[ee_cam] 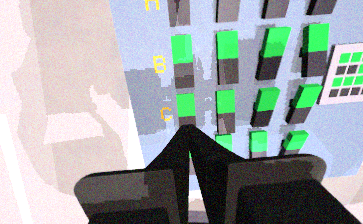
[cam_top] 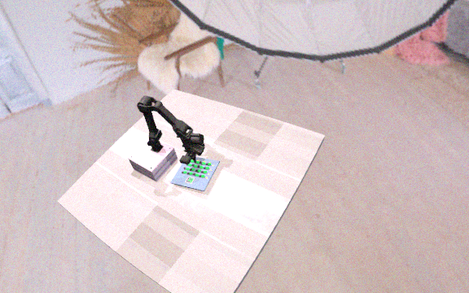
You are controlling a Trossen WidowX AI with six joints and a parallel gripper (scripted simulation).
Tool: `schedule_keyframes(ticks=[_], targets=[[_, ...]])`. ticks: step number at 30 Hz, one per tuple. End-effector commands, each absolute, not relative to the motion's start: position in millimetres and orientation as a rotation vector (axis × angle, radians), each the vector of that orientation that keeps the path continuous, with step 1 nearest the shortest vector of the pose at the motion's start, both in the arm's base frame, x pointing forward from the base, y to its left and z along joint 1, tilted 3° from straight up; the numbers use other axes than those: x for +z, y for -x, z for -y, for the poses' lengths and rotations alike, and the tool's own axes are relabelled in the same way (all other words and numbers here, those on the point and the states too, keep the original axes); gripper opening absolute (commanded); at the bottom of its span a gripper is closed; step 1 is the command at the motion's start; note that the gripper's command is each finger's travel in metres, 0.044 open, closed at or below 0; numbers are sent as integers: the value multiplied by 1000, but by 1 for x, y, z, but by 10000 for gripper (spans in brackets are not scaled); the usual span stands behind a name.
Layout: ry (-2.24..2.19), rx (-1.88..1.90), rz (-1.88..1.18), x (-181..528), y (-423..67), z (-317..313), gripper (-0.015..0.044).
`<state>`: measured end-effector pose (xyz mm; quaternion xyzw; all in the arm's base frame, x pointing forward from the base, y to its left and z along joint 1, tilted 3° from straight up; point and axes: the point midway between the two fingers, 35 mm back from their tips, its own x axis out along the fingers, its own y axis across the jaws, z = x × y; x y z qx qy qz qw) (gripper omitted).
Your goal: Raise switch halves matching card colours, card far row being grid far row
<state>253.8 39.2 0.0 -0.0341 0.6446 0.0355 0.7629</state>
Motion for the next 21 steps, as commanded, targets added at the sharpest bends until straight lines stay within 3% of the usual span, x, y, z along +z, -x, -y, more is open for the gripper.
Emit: schedule_keyframes(ticks=[1,21], targets=[[75,73,-1403,-1,-253,-39,0],[75,73,-1403,-3,-254,-39,0]])
